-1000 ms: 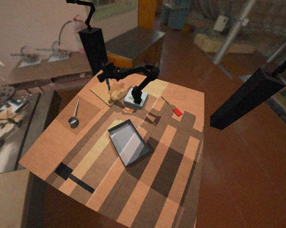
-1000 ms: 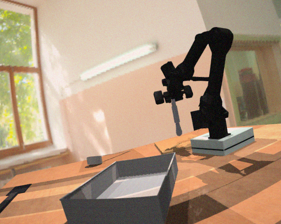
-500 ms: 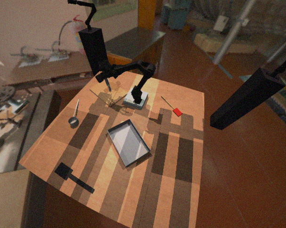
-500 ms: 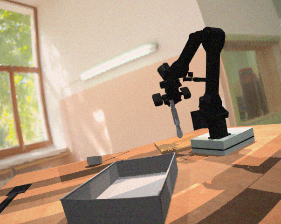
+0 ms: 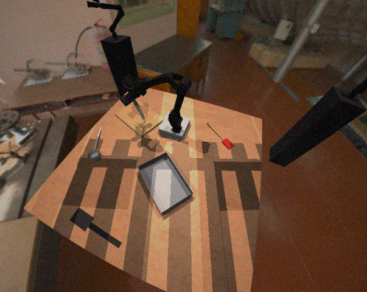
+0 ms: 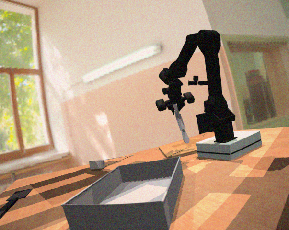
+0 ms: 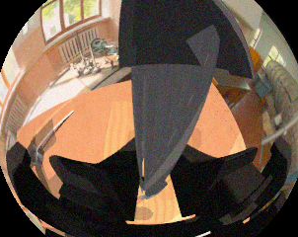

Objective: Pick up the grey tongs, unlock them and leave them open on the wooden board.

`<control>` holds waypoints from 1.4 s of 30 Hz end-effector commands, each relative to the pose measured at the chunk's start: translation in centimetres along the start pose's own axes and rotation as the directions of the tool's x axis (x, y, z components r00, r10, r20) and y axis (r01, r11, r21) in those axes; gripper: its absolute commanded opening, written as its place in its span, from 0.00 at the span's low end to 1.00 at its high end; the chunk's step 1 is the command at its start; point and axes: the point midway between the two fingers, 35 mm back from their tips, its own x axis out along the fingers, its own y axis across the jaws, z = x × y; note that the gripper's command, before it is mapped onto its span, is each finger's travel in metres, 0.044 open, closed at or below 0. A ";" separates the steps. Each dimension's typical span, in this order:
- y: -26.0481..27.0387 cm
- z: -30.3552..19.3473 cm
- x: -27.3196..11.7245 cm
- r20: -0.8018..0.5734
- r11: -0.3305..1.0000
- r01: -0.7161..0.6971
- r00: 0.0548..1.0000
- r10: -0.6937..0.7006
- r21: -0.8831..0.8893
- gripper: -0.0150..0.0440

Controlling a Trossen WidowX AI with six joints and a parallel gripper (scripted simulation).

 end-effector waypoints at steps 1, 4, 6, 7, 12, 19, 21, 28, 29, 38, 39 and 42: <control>0.1 0.1 0.7 -0.074 1.000 -0.006 0.997 0.006 0.007 0.00; 0.2 -0.1 1.2 -0.127 1.000 -0.011 0.992 0.012 0.007 0.00; -0.1 -0.1 1.5 -0.149 1.000 -0.003 0.989 0.007 0.024 0.00; 0.0 -0.2 1.6 -0.166 1.000 -0.005 0.986 0.009 0.021 0.00; -0.1 -0.9 2.4 -0.267 1.000 -0.007 0.964 0.012 0.020 0.00; -0.3 -2.0 3.4 -0.406 1.000 -0.008 0.914 0.018 0.027 0.00; -0.3 -2.4 3.6 -0.444 1.000 -0.008 0.896 0.021 0.030 0.00; -0.6 -3.5 4.2 -0.571 0.999 -0.006 0.820 0.032 0.047 0.00; -0.6 -3.7 4.3 -0.588 0.999 -0.006 0.808 0.034 0.050 0.00; -0.8 -4.8 4.6 -0.708 0.997 0.002 0.704 0.053 0.076 0.00; -0.8 -4.8 4.6 -0.708 0.997 0.002 0.704 0.053 0.076 0.00; -0.8 -4.8 4.6 -0.708 0.997 0.002 0.704 0.053 0.076 0.00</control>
